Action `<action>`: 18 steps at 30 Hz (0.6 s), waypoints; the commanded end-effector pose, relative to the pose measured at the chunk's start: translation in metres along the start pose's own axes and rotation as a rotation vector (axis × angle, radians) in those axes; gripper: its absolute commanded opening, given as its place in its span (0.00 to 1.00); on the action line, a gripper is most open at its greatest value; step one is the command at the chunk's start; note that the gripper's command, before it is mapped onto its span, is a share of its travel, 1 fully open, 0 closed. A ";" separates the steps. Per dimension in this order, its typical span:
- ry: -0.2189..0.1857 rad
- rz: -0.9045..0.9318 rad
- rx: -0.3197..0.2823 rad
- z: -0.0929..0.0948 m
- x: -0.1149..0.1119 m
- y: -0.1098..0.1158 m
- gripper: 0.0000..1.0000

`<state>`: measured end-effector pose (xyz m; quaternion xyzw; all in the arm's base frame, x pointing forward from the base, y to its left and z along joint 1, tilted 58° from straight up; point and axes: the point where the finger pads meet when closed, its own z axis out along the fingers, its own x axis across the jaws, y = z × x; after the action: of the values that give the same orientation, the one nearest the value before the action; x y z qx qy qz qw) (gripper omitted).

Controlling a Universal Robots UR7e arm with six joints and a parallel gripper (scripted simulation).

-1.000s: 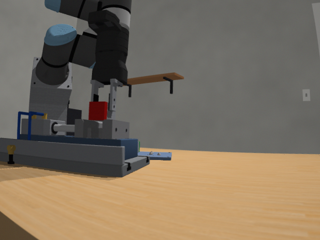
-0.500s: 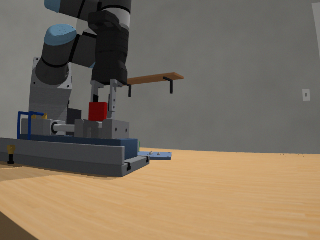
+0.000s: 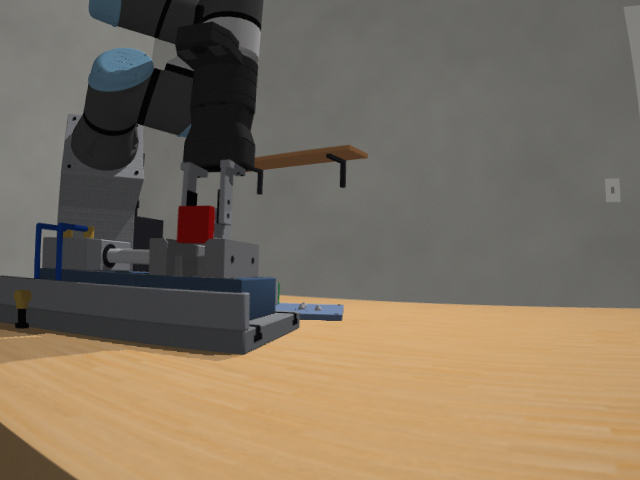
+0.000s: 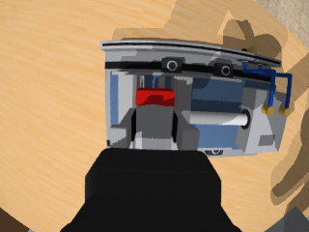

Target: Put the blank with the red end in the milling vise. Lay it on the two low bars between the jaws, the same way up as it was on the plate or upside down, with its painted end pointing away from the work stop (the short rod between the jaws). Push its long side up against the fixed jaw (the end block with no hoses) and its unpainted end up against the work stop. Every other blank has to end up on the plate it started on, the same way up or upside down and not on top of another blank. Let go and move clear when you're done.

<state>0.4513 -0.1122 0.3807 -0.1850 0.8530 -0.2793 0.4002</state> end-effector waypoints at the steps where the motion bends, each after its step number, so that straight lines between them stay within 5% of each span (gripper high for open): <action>1: -0.001 0.000 0.001 0.000 0.000 0.000 0.00; 18: -0.001 0.000 0.001 0.001 0.000 0.000 0.00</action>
<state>0.4525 -0.1128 0.3799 -0.1850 0.8530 -0.2793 0.4002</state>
